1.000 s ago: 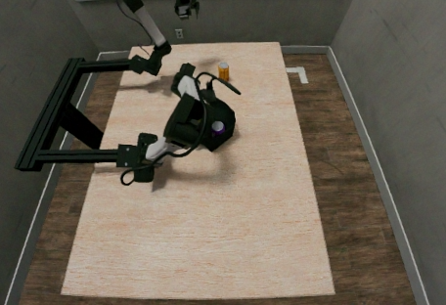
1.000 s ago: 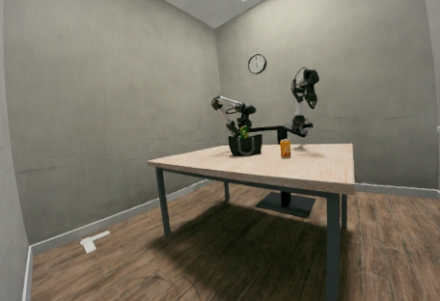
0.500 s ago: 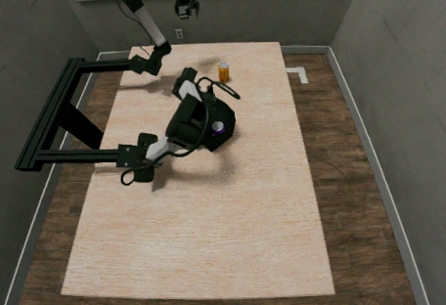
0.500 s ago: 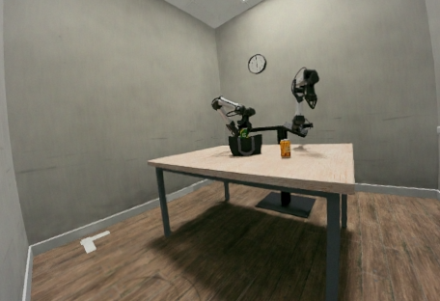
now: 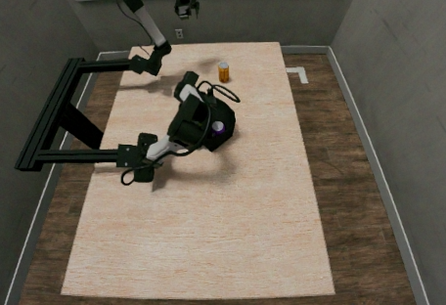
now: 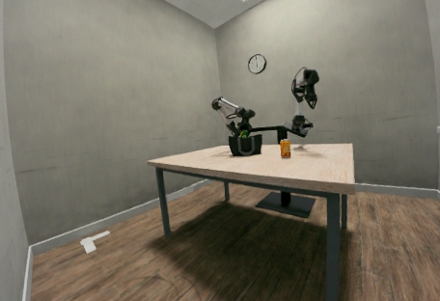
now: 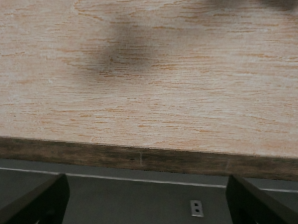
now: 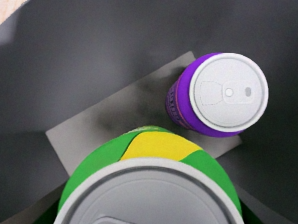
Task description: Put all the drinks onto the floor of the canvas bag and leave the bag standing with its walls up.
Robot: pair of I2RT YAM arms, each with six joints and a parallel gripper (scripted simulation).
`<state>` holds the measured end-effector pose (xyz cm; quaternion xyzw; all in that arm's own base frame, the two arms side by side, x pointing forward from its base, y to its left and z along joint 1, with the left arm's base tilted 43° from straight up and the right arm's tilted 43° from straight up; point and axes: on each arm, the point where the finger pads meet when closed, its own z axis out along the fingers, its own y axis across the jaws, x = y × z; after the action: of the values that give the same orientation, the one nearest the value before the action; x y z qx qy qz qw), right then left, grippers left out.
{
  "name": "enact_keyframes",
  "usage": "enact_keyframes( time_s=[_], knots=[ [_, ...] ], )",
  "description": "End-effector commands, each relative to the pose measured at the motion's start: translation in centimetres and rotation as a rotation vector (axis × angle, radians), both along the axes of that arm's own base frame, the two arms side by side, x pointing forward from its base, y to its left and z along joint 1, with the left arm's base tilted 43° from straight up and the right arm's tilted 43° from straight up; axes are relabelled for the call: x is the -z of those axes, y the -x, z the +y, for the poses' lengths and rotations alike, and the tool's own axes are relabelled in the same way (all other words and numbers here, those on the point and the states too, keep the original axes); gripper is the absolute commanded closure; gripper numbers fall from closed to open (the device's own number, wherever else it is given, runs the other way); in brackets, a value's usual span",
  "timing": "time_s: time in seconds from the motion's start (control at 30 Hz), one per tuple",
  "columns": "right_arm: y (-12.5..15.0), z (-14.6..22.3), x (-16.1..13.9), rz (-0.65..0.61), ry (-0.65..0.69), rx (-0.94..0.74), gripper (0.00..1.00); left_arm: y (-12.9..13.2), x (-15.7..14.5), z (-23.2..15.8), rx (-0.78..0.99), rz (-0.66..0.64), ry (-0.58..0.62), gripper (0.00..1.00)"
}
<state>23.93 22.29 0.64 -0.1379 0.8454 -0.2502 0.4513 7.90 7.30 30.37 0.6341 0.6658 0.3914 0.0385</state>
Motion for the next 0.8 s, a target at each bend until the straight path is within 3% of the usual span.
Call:
enact_keyframes(
  time_s=[0.0,0.77],
  knots=[
    [-0.5,0.9,-0.2,-0.039,-0.038,-0.024,0.3,0.4,-0.5,-0.3,-0.003,-0.016,-0.007,0.14],
    [-2.1,-0.8,1.9,-0.035,-0.03,-0.007,0.3,0.4,-0.5,-0.3,-0.003,-0.016,-0.007,0.14]
  ],
)
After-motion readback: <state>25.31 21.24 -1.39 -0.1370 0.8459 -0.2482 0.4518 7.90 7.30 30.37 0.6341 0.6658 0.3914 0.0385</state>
